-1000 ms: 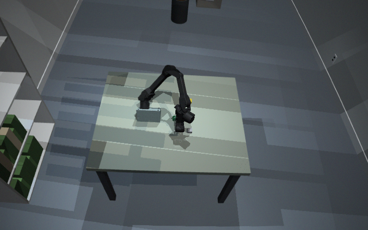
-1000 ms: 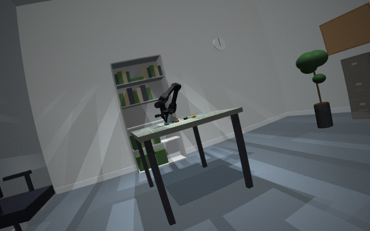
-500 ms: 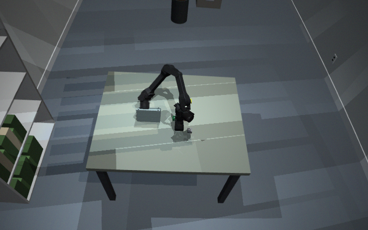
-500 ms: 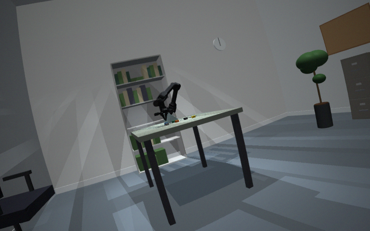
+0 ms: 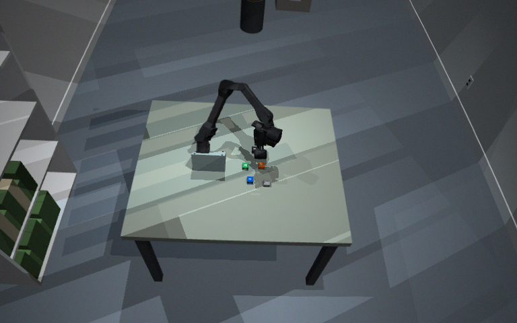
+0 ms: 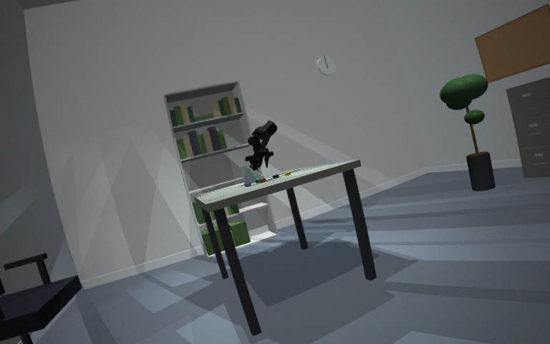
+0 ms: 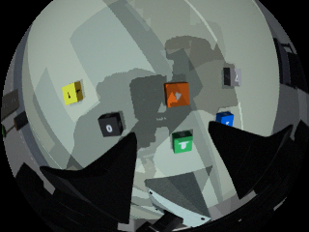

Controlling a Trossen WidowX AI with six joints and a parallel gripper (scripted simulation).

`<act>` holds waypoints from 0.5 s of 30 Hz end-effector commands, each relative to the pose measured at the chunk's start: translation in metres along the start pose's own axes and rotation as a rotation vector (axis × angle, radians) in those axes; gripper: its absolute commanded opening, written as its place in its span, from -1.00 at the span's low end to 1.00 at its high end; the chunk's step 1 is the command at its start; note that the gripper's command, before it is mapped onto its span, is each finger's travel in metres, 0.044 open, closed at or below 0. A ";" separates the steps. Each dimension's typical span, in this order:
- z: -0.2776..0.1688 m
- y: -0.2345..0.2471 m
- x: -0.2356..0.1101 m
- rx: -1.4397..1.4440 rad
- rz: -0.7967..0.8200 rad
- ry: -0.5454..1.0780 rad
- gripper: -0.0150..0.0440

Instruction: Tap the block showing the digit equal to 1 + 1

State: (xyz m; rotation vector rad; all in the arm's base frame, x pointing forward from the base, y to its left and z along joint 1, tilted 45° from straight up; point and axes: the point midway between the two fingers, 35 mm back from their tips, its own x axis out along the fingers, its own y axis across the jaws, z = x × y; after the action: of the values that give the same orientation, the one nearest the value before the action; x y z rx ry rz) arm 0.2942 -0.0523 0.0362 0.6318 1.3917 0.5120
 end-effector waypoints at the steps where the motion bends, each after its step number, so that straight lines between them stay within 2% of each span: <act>1: 0.000 0.067 -0.018 0.004 0.008 0.004 0.86; 9: -0.039 0.179 -0.046 0.021 0.034 0.029 0.86; 15: -0.049 0.194 -0.050 0.024 0.040 0.035 0.86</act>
State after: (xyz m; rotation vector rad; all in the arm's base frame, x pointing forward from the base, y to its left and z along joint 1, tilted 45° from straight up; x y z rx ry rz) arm 0.2543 0.0555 0.1925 0.6578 1.4106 0.5451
